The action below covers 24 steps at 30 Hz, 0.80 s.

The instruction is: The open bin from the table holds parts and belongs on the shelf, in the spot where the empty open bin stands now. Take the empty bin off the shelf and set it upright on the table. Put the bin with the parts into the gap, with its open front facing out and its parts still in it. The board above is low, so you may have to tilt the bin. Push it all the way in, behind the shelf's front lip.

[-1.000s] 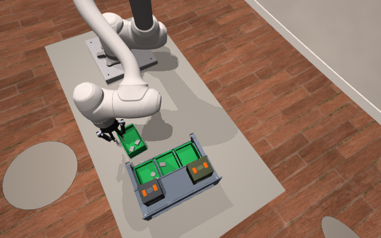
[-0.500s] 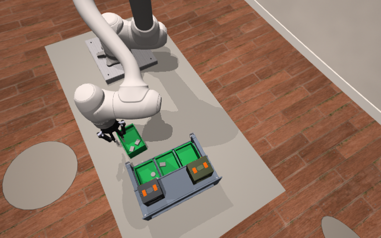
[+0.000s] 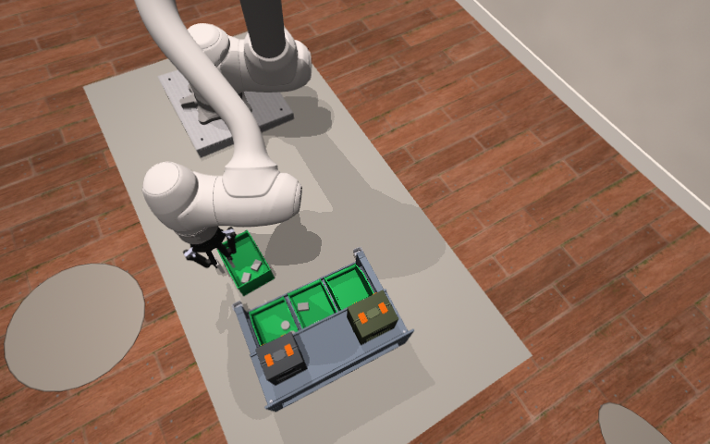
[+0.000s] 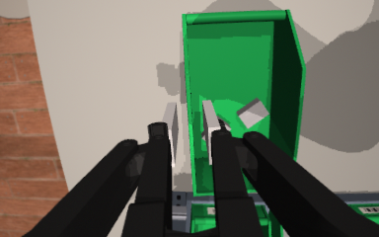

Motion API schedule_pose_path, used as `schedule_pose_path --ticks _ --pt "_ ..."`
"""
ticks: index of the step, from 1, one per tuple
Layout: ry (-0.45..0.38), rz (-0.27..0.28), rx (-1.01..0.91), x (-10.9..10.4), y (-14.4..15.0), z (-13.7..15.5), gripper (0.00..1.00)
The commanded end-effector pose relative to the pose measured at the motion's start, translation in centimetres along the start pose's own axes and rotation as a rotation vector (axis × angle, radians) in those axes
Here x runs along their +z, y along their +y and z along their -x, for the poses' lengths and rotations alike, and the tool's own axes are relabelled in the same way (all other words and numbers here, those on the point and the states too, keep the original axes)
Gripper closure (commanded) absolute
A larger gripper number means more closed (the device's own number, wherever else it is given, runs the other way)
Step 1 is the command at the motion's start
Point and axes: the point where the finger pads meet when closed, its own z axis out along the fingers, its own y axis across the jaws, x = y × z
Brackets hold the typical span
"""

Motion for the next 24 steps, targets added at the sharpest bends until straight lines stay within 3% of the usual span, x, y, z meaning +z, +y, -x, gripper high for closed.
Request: schedule_pose_path --ticks 1,24 --pt "0.0 0.0 0.0 0.6 0.0 0.0 0.76" --pt "0.0 0.0 0.0 1.8 0.0 0.0 0.76"
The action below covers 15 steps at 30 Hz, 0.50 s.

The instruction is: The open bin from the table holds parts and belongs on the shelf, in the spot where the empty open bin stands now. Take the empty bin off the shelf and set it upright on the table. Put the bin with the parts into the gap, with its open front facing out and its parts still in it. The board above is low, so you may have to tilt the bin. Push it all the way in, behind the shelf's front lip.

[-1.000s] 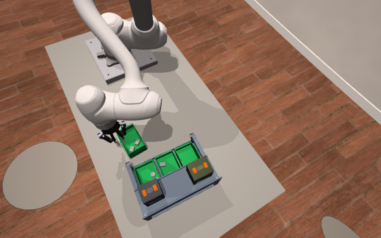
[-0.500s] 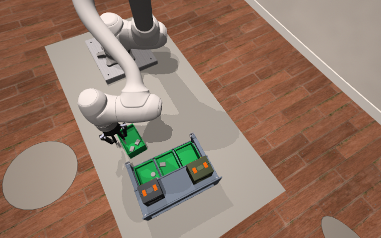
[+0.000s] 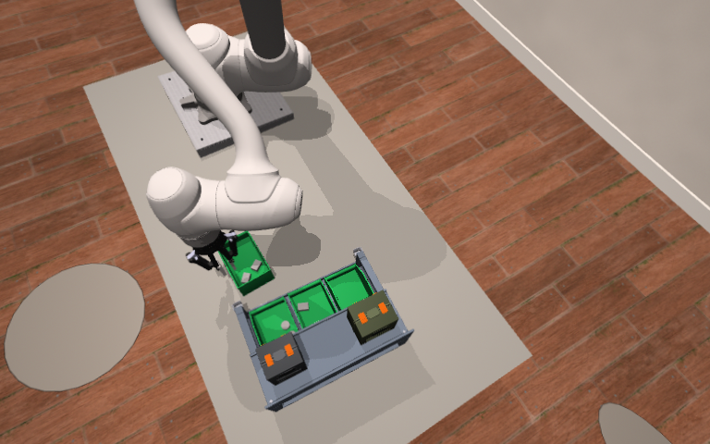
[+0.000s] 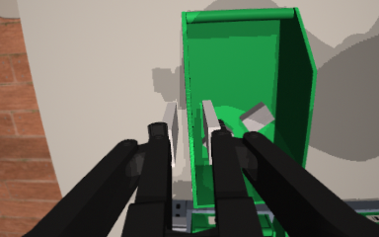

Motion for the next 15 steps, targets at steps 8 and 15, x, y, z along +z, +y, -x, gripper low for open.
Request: schedule_pose_path --ticks 8,15 --pt "0.0 0.0 0.0 0.0 0.0 0.0 0.76" --pt "0.0 0.0 0.0 0.0 0.0 0.0 0.9"
